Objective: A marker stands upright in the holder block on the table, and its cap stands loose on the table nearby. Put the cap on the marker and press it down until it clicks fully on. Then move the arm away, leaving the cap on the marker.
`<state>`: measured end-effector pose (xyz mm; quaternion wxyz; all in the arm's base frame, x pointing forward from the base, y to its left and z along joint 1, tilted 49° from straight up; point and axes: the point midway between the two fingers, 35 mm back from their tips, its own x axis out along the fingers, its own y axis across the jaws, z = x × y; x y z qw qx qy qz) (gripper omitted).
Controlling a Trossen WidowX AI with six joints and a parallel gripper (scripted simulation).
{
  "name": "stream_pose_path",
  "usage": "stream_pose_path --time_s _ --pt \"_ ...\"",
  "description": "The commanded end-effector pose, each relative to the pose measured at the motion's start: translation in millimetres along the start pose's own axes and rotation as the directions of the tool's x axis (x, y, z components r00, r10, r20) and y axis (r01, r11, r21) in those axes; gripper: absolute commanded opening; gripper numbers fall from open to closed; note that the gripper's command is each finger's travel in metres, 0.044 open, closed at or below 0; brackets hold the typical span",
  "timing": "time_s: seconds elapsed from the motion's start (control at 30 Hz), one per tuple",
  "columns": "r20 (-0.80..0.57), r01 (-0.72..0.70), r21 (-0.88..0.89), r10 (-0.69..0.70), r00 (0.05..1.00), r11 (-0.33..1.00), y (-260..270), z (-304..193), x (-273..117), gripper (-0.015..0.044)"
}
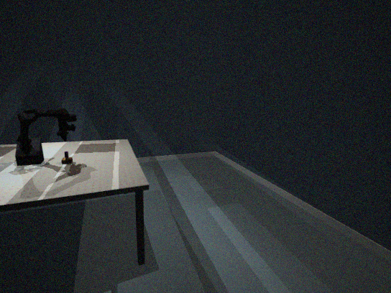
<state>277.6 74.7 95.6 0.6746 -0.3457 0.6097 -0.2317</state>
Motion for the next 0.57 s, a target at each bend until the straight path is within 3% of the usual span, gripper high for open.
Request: stream_pose_path --time_s 0.0,0.47,0.53 --pt "-0.02 0.002 0.003 -0.002 1.0 1.0 -0.8 -1.7 -2.3 0.0053" --pt "-0.02 0.002 0.003 -0.002 1.0 1.0 -0.8 -1.7 -2.3 0.042" --pt "-0.02 0.002 0.003 -0.002 1.0 1.0 -0.8 -1.7 -2.3 0.044"
